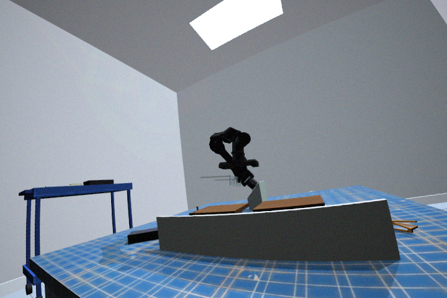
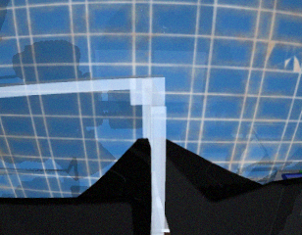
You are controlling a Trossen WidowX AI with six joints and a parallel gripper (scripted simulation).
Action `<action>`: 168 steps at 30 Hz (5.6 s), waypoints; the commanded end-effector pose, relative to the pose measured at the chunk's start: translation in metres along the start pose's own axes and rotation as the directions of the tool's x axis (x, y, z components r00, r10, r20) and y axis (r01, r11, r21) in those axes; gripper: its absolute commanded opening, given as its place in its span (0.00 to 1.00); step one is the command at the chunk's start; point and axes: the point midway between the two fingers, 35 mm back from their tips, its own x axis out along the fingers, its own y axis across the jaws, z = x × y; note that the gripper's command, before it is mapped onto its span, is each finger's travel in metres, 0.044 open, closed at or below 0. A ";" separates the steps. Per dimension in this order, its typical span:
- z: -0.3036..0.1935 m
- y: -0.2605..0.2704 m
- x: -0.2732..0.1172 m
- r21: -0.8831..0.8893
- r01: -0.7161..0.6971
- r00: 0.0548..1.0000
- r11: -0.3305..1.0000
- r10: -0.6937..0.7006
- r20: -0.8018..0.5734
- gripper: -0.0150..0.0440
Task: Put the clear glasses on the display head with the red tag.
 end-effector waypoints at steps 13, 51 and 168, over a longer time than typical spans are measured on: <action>0.023 -0.077 -0.033 -0.361 -0.127 0.988 0.924 0.087 -0.124 0.25; 0.134 -0.197 -0.068 -0.725 -0.542 0.838 0.425 0.207 -0.505 0.26; 0.030 -0.052 0.008 0.201 0.016 1.000 -0.979 0.019 0.010 0.25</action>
